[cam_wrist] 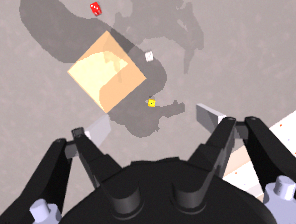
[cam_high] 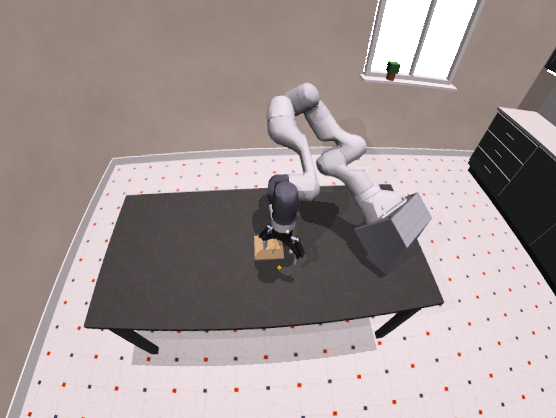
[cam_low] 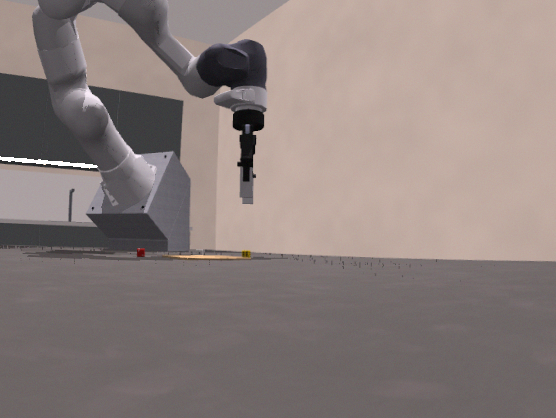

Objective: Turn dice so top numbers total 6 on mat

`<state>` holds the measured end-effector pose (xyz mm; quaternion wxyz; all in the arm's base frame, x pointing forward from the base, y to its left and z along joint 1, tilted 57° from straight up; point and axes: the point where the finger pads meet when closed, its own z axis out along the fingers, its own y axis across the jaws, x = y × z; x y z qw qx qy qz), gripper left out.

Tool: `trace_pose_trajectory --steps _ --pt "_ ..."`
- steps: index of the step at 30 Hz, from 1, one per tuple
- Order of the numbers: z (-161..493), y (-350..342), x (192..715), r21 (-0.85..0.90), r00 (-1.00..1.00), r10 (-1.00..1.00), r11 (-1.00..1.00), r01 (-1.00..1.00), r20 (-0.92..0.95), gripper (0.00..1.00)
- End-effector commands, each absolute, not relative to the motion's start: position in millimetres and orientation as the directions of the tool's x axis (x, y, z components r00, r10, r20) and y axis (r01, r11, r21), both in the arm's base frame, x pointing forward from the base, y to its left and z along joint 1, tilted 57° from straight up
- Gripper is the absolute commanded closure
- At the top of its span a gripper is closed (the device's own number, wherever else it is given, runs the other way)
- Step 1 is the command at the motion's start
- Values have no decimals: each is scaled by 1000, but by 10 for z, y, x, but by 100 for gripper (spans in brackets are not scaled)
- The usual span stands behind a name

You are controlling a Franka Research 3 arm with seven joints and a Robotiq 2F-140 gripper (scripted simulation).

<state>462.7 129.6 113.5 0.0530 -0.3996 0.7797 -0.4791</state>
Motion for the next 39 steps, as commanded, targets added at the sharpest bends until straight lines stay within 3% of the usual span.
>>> trace_pose_trajectory --steps 1,39 --pt "1115 1288 4638 -723 -569 -700 109 -682 431 0" --pt "1008 1187 4699 -342 -71 -635 -315 -885 769 0"
